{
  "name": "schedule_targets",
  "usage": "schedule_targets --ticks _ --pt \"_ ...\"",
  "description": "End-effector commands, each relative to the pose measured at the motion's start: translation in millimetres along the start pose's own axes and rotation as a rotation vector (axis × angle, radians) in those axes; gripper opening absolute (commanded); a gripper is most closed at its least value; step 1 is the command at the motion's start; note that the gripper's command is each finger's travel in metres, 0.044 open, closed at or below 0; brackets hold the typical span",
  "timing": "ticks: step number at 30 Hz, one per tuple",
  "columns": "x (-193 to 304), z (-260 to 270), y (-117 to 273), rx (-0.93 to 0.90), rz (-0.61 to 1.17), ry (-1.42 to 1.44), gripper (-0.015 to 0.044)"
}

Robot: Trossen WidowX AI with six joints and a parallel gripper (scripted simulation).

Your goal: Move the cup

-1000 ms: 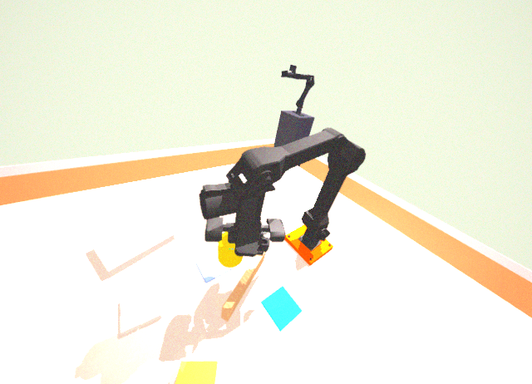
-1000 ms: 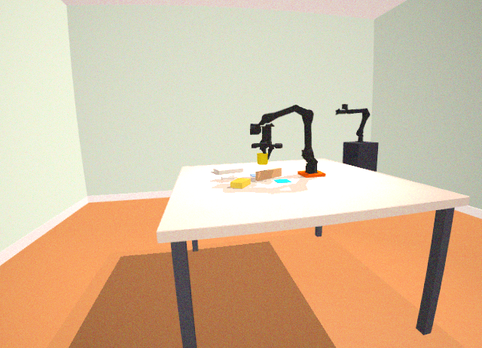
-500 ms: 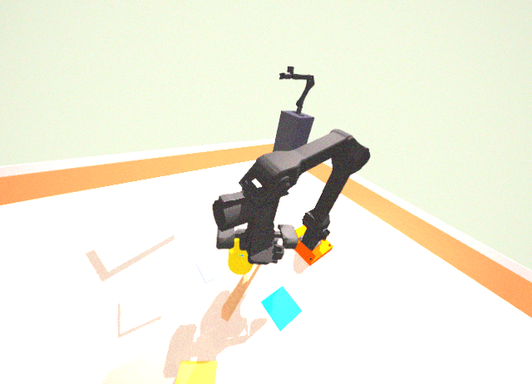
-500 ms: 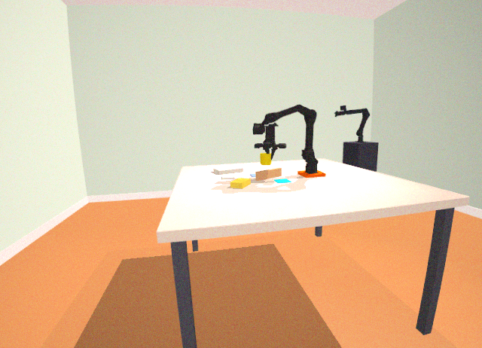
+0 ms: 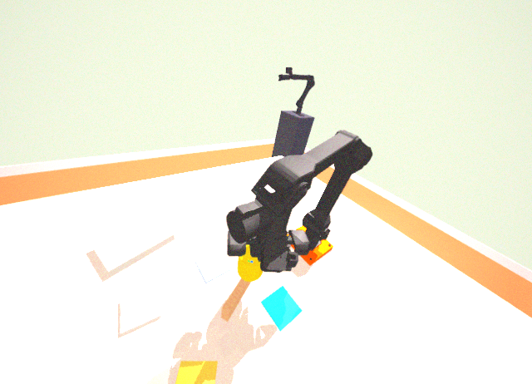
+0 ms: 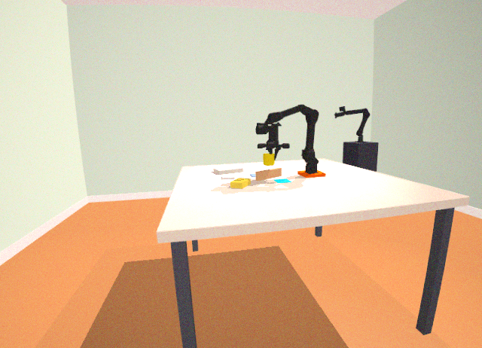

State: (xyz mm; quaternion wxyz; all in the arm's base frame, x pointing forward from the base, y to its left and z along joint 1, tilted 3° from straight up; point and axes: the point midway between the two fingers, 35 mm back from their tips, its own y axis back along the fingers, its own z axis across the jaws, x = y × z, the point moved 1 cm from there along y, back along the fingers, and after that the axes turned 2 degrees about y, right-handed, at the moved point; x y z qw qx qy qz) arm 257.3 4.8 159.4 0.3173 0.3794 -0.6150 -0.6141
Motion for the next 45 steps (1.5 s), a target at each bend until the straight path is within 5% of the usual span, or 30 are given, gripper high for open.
schedule_targets --ticks 1,45 --pt "-4 8 -1 -0.002 0.007 -0.005 0.0000" --pt "-49 71 0 -0.008 0.003 -0.005 0.0000"
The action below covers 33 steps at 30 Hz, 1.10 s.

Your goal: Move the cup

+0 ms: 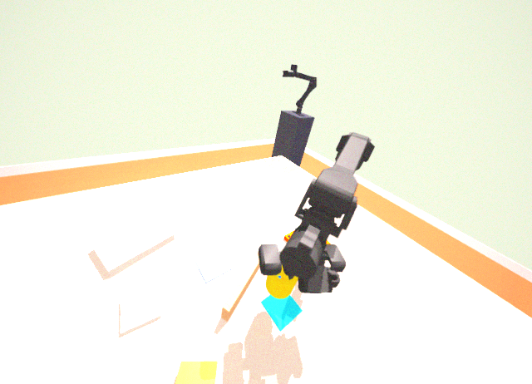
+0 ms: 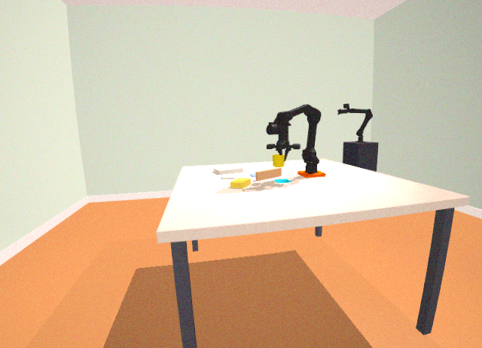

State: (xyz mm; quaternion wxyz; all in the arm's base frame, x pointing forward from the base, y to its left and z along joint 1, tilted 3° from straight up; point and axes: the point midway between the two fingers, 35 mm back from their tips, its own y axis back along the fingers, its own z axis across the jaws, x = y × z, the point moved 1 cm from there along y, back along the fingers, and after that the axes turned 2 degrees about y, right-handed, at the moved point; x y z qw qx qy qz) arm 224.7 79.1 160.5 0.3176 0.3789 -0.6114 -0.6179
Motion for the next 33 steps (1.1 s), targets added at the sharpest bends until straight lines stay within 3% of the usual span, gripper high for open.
schedule_targets --ticks 1,33 --pt "-2 7 -1 0.001 0.007 -0.005 0.0000" --pt "-12 23 -21 0.000 0.005 -0.005 0.0000"
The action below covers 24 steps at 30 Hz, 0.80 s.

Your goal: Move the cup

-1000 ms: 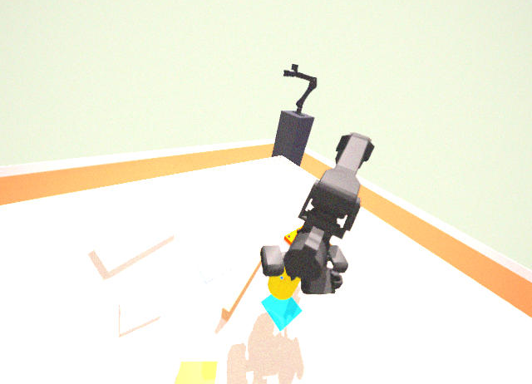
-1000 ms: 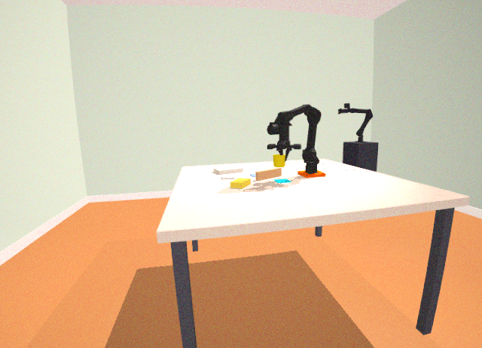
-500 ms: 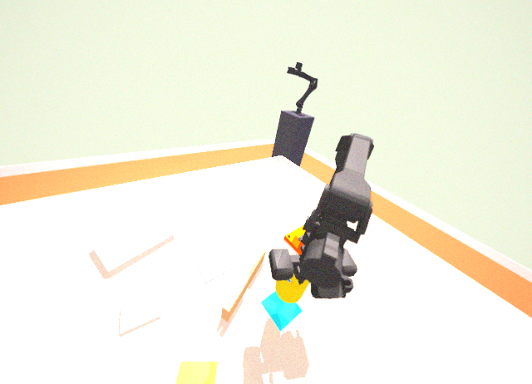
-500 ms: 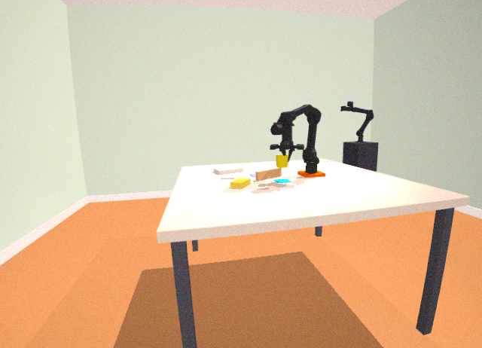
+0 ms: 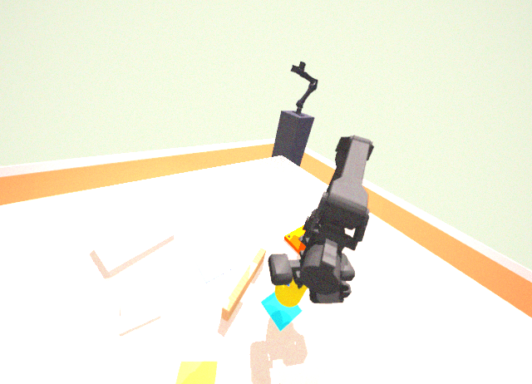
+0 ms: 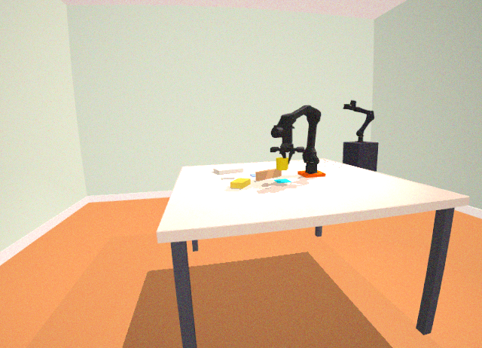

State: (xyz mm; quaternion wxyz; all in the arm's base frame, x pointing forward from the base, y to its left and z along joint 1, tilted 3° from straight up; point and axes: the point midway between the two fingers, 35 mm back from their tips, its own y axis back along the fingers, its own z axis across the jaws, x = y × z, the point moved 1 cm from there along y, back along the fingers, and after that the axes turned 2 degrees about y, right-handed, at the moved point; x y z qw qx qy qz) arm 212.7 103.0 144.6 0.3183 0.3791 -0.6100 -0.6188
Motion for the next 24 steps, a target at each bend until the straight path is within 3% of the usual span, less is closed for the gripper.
schedule_targets --ticks 1,24 --pt "1 0 -6 0.003 0.006 -0.006 0.0000" --pt "0 1 -34 0.003 0.006 -0.006 0.0000"
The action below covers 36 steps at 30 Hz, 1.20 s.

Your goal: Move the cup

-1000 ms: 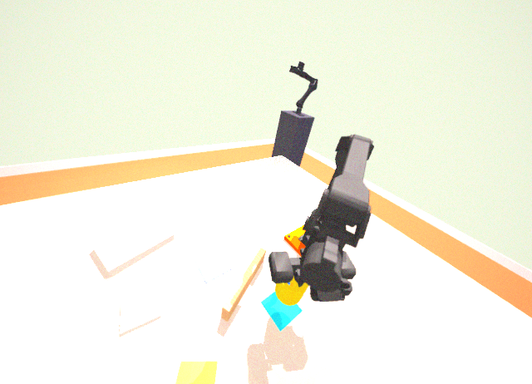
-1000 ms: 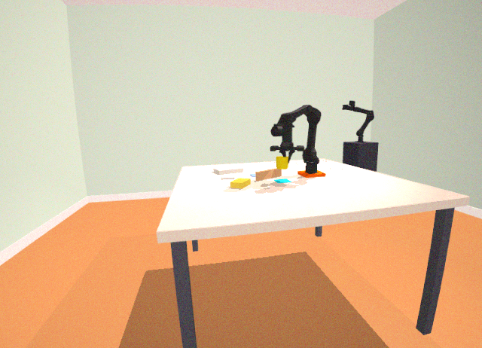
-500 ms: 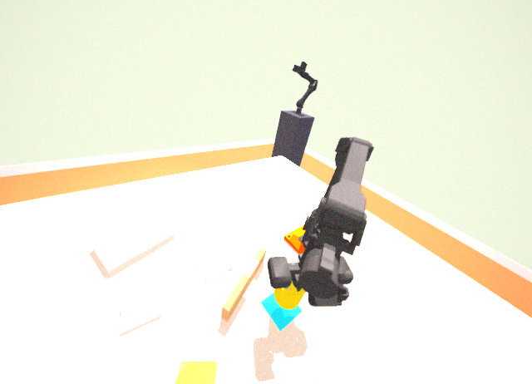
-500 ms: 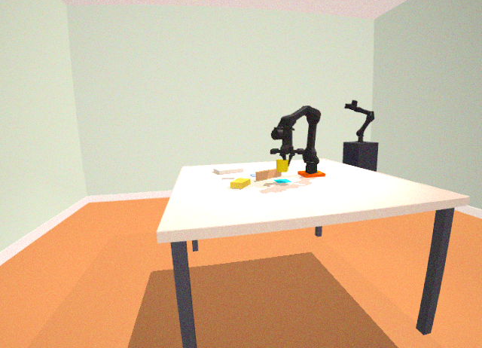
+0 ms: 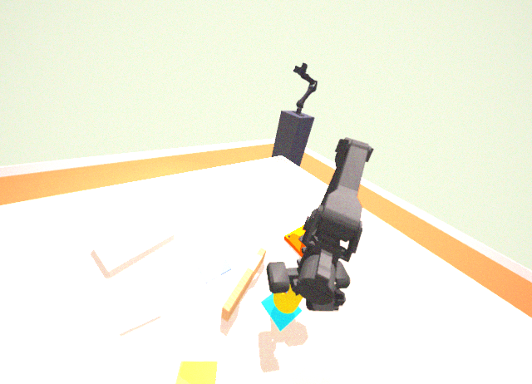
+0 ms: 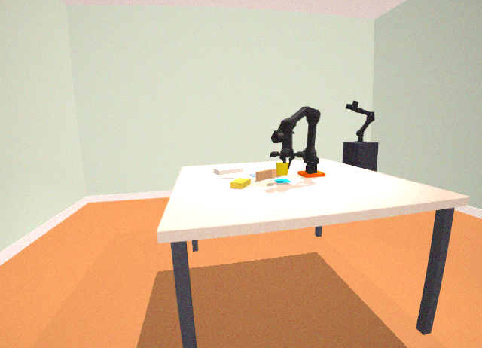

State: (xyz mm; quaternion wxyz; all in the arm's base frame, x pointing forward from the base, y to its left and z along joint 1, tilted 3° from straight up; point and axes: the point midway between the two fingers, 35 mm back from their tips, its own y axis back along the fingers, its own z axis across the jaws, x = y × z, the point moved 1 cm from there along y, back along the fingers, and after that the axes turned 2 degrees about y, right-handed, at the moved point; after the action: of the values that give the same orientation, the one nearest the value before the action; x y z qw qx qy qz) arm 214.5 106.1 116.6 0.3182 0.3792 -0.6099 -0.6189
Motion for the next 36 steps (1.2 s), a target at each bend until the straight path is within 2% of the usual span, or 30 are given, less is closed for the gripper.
schedule_targets --ticks 1,23,36 --pt "1 0 -7 0.003 0.007 -0.006 0.0000" --pt "3 2 -32 0.003 0.007 -0.006 0.0000" --pt "1 2 -30 -0.001 0.001 0.000 0.0000"
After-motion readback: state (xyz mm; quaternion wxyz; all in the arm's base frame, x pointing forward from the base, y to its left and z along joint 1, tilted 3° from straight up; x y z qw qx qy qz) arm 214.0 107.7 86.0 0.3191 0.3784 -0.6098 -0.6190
